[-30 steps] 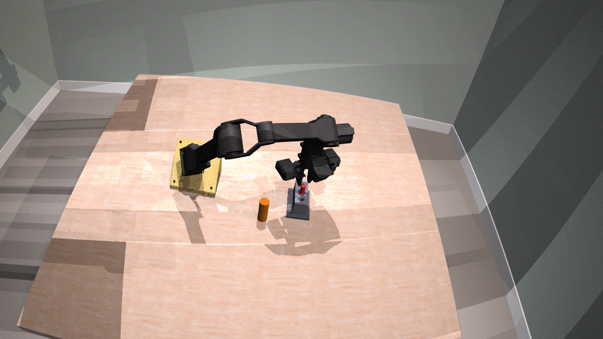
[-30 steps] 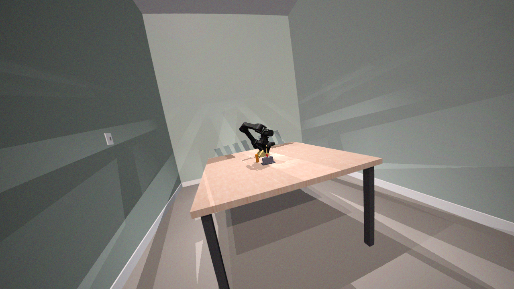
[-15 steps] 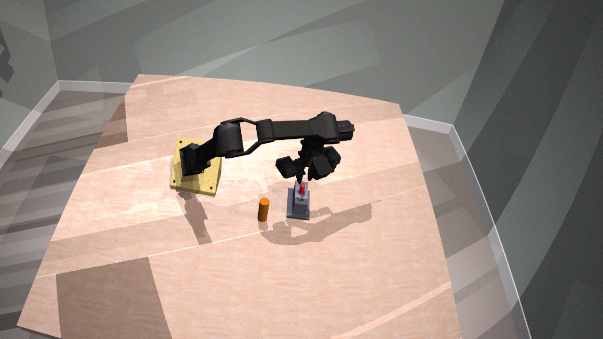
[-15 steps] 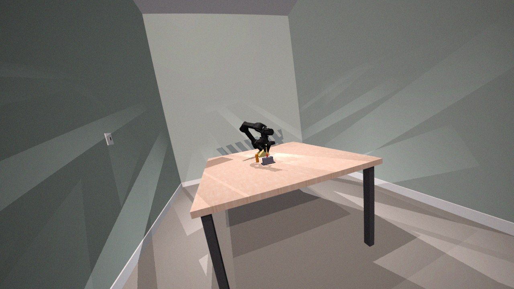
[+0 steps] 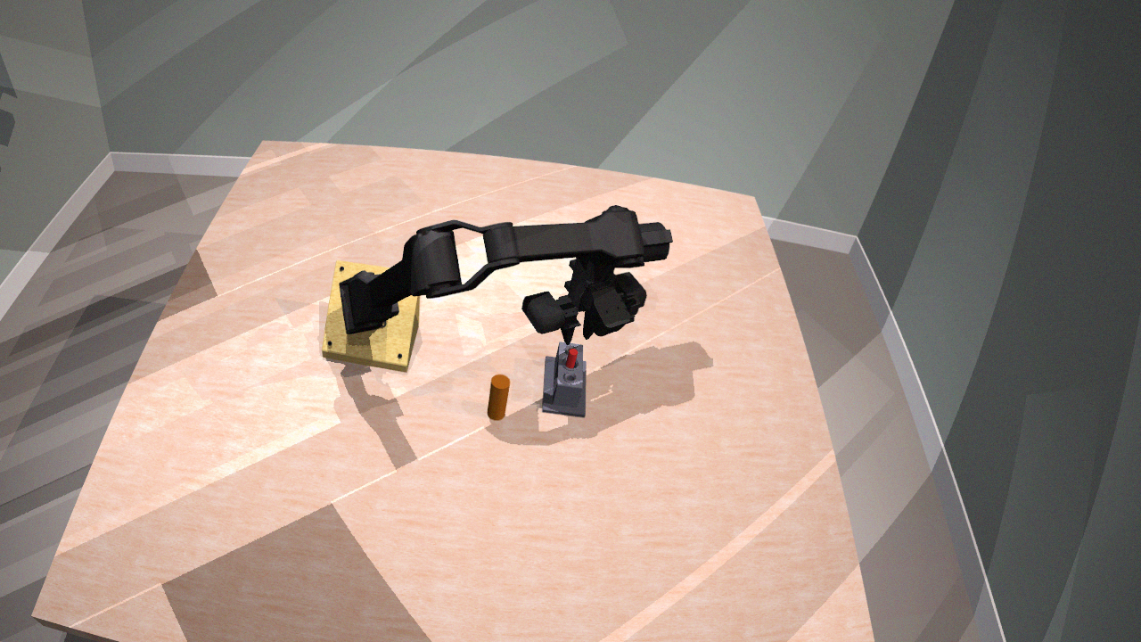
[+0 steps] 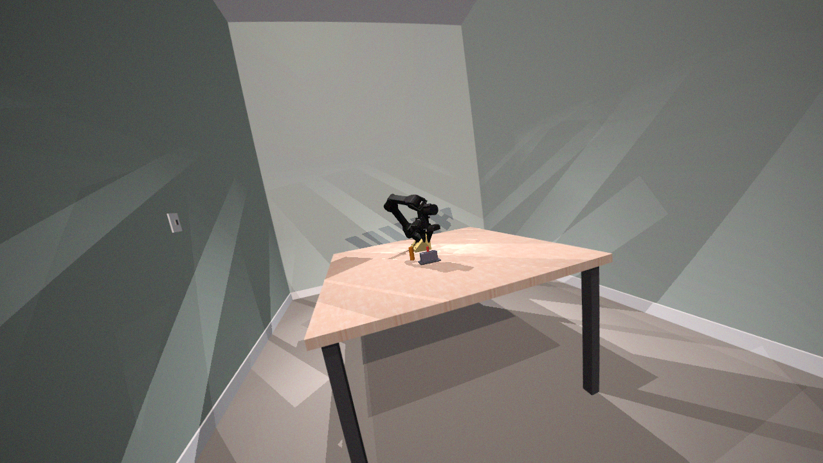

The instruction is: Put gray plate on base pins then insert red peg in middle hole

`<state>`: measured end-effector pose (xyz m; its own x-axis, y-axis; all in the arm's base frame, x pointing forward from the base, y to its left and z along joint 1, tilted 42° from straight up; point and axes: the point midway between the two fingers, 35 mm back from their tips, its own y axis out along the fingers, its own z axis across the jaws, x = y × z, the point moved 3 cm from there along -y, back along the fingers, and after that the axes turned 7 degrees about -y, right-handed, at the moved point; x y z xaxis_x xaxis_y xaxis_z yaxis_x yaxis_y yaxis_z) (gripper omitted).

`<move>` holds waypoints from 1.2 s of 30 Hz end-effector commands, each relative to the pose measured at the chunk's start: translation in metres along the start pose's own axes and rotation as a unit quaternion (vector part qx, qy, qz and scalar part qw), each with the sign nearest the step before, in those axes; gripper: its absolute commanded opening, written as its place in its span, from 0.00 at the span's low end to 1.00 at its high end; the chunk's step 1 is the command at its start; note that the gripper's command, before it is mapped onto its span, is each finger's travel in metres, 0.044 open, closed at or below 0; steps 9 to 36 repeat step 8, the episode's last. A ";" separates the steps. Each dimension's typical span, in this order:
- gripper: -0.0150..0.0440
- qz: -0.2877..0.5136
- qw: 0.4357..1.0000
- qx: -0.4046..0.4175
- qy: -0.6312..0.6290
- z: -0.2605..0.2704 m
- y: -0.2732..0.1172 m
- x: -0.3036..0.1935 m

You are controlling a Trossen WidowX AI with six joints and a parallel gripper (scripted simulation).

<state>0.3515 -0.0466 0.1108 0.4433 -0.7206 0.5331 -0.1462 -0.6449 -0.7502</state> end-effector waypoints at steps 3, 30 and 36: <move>0.51 0.001 1.000 0.000 0.002 0.000 -0.005 0.000; 0.51 0.001 1.000 0.000 0.002 0.000 -0.008 0.001; 0.51 0.001 1.000 0.000 0.002 0.000 -0.008 0.001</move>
